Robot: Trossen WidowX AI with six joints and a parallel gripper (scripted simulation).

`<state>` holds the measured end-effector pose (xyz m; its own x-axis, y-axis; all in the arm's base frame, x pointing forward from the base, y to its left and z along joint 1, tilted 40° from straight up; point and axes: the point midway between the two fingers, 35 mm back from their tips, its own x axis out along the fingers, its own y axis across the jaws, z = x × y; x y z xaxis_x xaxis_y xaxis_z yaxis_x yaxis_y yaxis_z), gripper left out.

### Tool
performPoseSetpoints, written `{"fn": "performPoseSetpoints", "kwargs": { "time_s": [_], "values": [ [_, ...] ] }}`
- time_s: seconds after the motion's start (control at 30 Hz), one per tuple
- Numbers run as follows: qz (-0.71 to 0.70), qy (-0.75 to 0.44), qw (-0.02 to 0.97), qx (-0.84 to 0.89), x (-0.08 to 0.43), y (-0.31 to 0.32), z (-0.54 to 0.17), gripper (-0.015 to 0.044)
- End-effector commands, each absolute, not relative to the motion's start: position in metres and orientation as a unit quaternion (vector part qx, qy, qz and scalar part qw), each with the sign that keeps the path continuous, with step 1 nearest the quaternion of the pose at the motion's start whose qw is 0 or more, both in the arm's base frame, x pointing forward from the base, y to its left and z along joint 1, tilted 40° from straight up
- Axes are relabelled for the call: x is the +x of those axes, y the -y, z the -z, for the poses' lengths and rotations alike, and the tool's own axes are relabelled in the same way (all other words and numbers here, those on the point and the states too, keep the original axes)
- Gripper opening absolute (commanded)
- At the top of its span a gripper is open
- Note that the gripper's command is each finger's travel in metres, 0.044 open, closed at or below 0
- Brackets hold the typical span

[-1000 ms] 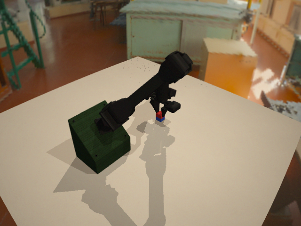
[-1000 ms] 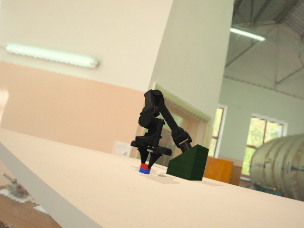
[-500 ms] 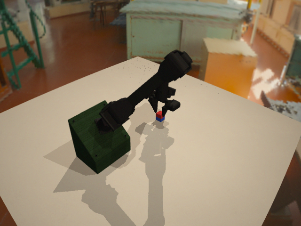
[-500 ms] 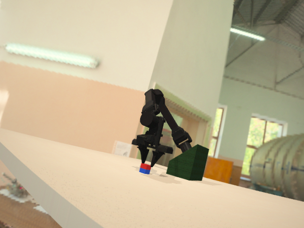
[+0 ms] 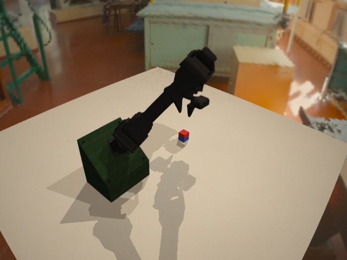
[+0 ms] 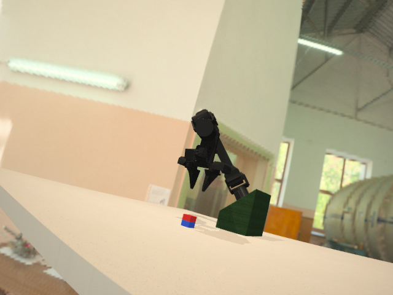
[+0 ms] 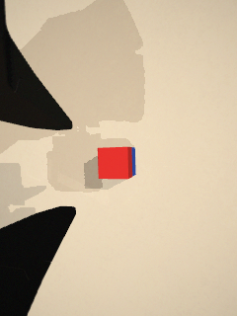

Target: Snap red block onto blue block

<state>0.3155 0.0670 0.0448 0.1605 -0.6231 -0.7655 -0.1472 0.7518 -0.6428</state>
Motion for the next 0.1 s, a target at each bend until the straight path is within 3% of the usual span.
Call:
{"fn": "performPoseSetpoints", "kwargs": {
  "time_s": [0.0,0.07],
  "values": [
    [0.171,-0.626,0.697,-0.305,0.3152,-0.068,-0.0453,0.022],
    [0.171,-0.626,0.697,-0.305,0.3152,-0.068,-0.0453,0.022]
  ]
}}
